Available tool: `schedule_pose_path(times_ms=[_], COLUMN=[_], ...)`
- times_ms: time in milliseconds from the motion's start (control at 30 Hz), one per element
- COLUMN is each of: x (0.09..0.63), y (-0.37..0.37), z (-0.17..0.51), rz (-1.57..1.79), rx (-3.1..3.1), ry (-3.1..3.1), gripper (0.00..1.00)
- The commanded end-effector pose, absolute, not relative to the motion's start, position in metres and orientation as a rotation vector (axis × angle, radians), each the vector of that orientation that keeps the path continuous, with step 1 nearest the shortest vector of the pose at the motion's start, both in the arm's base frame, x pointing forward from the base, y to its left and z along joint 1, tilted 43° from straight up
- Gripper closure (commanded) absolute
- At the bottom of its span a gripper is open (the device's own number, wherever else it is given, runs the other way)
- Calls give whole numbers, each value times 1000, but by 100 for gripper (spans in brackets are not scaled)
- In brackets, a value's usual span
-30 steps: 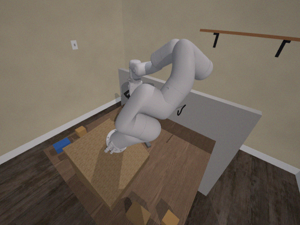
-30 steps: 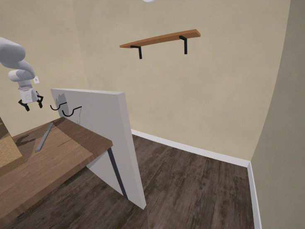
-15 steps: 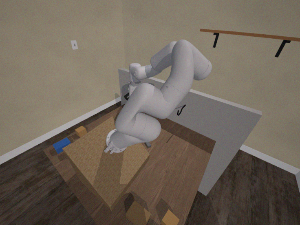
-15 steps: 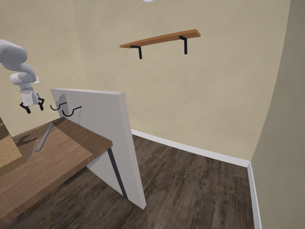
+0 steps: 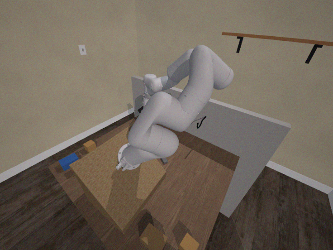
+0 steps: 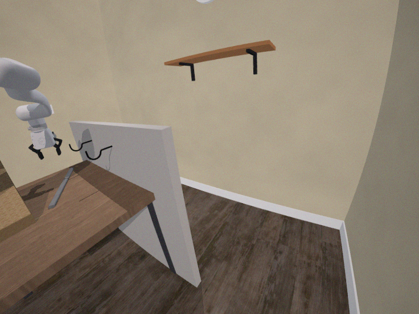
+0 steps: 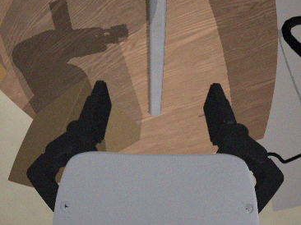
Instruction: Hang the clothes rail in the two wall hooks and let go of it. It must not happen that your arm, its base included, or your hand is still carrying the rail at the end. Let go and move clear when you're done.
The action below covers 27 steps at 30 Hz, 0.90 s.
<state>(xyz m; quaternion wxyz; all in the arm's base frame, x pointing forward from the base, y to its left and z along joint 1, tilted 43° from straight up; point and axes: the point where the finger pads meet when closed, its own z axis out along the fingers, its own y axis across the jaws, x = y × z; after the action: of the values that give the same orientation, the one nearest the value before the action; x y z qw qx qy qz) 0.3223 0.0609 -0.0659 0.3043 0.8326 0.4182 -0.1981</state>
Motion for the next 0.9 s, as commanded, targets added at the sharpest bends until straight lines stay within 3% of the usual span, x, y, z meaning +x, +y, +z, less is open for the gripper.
schedule_pose_path(times_ms=[0, 867], x=[323, 321], y=[57, 40], z=[-72, -90], rz=[-520, -520], rx=[2206, 2206], ry=[1110, 1110], gripper=[0, 0])
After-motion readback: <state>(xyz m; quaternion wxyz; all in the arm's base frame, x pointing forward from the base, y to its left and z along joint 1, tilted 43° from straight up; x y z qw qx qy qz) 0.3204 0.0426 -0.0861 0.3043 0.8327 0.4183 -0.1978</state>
